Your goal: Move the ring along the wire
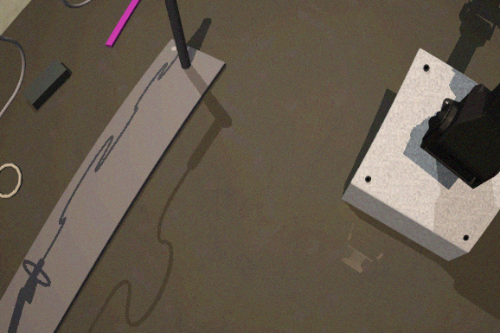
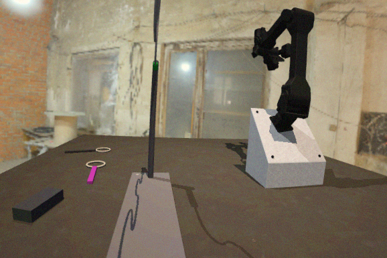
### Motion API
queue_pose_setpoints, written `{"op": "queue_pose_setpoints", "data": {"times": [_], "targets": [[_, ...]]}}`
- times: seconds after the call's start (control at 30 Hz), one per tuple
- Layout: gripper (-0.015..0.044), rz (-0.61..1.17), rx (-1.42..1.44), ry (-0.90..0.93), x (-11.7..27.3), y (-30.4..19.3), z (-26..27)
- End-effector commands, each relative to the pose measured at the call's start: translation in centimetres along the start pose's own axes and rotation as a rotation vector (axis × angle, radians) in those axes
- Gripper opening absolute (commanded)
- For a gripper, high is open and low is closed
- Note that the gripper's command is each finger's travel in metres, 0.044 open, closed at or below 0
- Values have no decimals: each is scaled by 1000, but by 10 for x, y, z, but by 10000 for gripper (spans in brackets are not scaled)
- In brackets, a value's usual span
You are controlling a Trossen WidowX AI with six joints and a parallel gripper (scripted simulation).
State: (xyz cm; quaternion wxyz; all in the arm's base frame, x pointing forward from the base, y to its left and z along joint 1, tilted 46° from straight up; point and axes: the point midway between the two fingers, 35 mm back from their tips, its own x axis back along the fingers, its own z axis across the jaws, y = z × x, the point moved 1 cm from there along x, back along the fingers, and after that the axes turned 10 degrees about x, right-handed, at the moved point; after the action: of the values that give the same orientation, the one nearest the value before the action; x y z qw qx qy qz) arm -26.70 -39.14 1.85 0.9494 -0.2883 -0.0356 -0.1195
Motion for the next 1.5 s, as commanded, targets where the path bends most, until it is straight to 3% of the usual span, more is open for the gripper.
{"op": "queue_pose_setpoints", "data": {"times": [0.0, 0.27, 0.87, 1.47], "targets": [[374, 1, -2, -2, 1, 0, 0], [164, 96, -146, -144, 53, -30, -3], [160, 331, -490, -688, 249, -91, 34], [160, 422, -713, -1364, 447, -77, 134]]}}
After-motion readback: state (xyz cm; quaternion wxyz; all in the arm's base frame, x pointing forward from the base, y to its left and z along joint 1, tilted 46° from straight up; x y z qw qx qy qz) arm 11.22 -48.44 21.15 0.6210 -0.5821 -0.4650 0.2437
